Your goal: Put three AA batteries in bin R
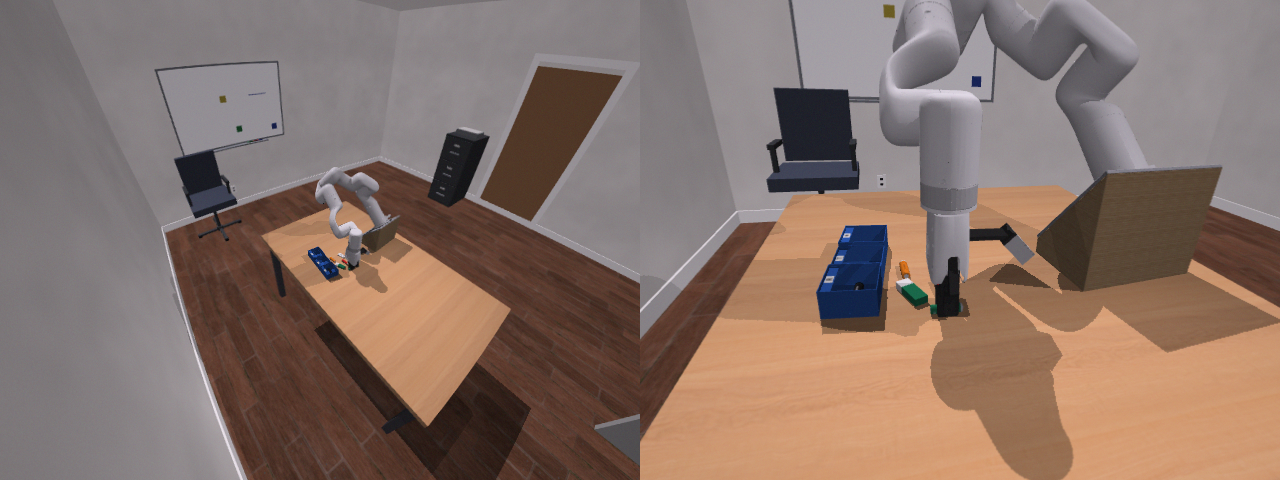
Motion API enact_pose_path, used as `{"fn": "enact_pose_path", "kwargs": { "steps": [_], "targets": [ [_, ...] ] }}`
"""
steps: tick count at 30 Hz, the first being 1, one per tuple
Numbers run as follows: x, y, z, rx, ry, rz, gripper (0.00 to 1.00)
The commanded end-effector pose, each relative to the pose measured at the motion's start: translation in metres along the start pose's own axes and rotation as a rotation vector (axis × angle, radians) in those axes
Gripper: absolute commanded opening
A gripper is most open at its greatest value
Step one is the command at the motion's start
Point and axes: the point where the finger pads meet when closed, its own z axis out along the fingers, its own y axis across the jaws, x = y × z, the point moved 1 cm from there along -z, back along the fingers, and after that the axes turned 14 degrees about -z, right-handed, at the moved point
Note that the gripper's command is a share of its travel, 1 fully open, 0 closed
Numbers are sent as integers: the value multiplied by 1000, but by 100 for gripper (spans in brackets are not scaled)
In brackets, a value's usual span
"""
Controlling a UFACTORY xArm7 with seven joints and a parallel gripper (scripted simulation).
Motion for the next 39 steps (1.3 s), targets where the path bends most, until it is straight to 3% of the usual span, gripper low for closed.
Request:
{"fn": "enact_pose_path", "kwargs": {
  "steps": [1, 12, 32, 39],
  "targets": [
    [-1, 1, -2, -2, -4, 0, 0],
    [-1, 1, -2, -2, -4, 0, 0],
    [-1, 1, -62, -2, -4, 0, 0],
    [-1, 1, -62, -2, -4, 0, 0]
  ]
}}
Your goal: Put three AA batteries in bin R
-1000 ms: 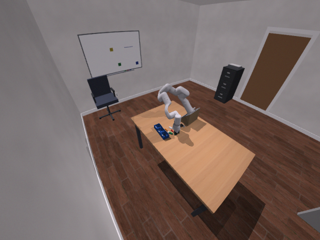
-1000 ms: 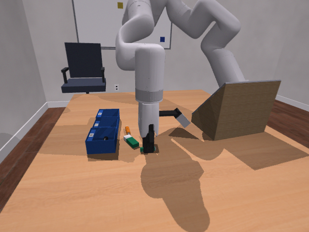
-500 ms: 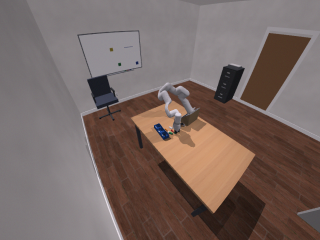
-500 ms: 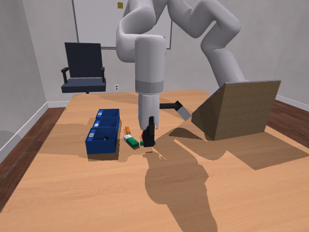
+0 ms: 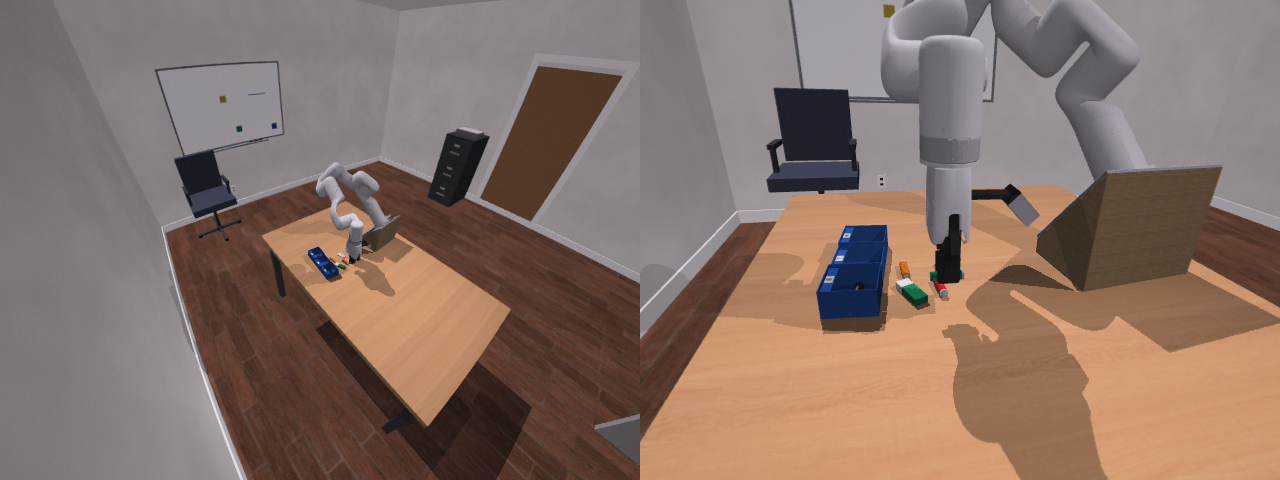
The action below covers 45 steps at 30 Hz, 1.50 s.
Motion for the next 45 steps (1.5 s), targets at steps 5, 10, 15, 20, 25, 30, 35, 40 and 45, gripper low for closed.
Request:
{"fn": "enact_pose_path", "kwargs": {
  "steps": [5, 10, 15, 20, 25, 30, 35, 40, 45],
  "targets": [
    [-1, 1, -4, -2, -3, 0, 0],
    [-1, 1, -4, -2, -3, 0, 0],
    [-1, 1, -11, -2, -3, 0, 0],
    [-1, 1, -11, -2, -3, 0, 0],
    [-21, -13, -11, -2, -3, 0, 0],
    [-46, -29, -11, -2, -3, 0, 0],
    [-52, -33, -11, -2, -3, 0, 0],
    [-67, -43, -11, -2, -3, 150, 0],
    [-92, -60, -11, -3, -3, 269, 0]
  ]
}}
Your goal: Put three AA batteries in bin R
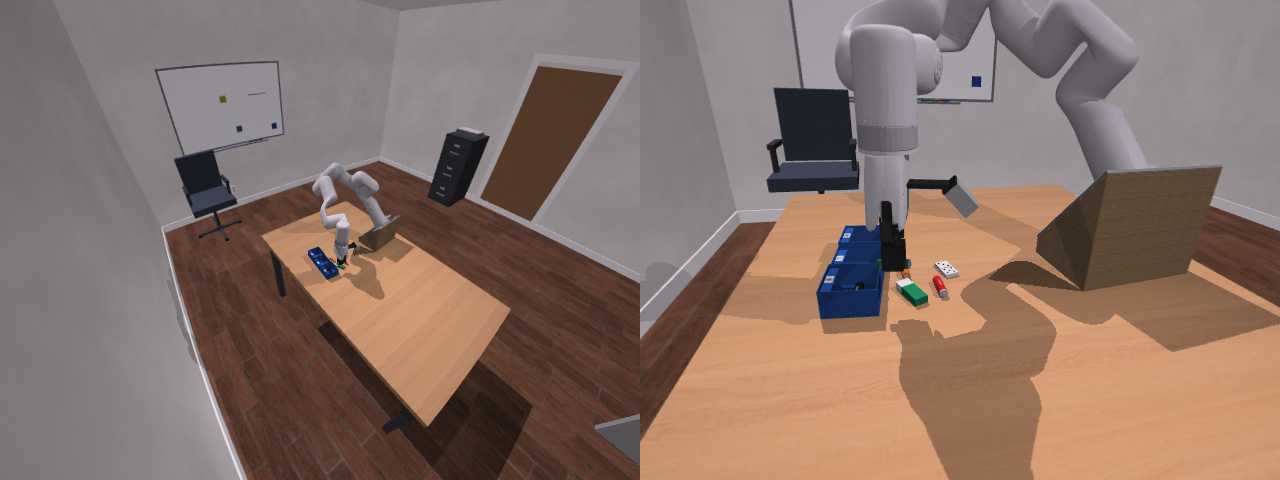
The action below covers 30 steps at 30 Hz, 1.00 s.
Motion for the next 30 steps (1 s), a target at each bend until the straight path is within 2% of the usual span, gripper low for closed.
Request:
{"fn": "enact_pose_path", "kwargs": {
  "steps": [1, 6, 10, 11, 25, 27, 30],
  "targets": [
    [-33, -14, -2, -2, -4, 157, 0],
    [-57, -25, -2, -4, -5, 280, 0],
    [-57, -25, -2, -4, -6, 329, 0],
    [-57, -25, -2, -5, -6, 401, 0],
    [-57, -25, -2, -9, 3, 713, 0],
    [-57, -25, -2, -9, 3, 713, 0],
    [-57, -25, -2, -9, 7, 819, 0]
  ]
}}
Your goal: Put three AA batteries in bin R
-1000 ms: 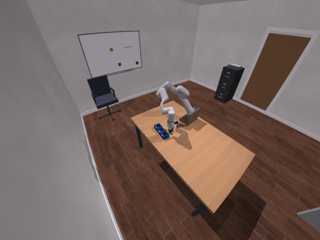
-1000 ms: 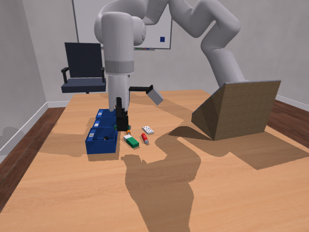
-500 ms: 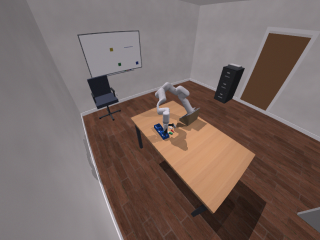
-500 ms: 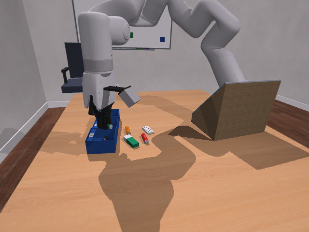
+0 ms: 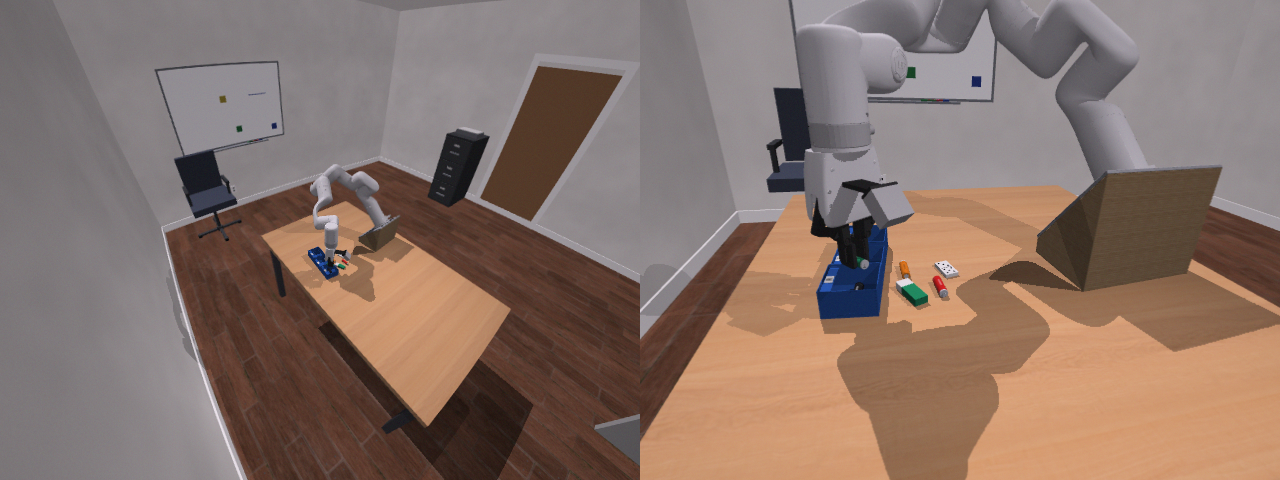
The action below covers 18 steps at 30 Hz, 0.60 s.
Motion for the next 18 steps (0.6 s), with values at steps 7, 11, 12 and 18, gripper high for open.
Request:
{"fn": "enact_pose_path", "kwargs": {
  "steps": [7, 11, 12, 18],
  "targets": [
    [0, 2, -2, -5, -2, 294, 0],
    [0, 2, -2, -5, -1, 386, 0],
    [0, 2, -2, -5, -1, 409, 0],
    [0, 2, -2, -5, -1, 536, 0]
  ]
}}
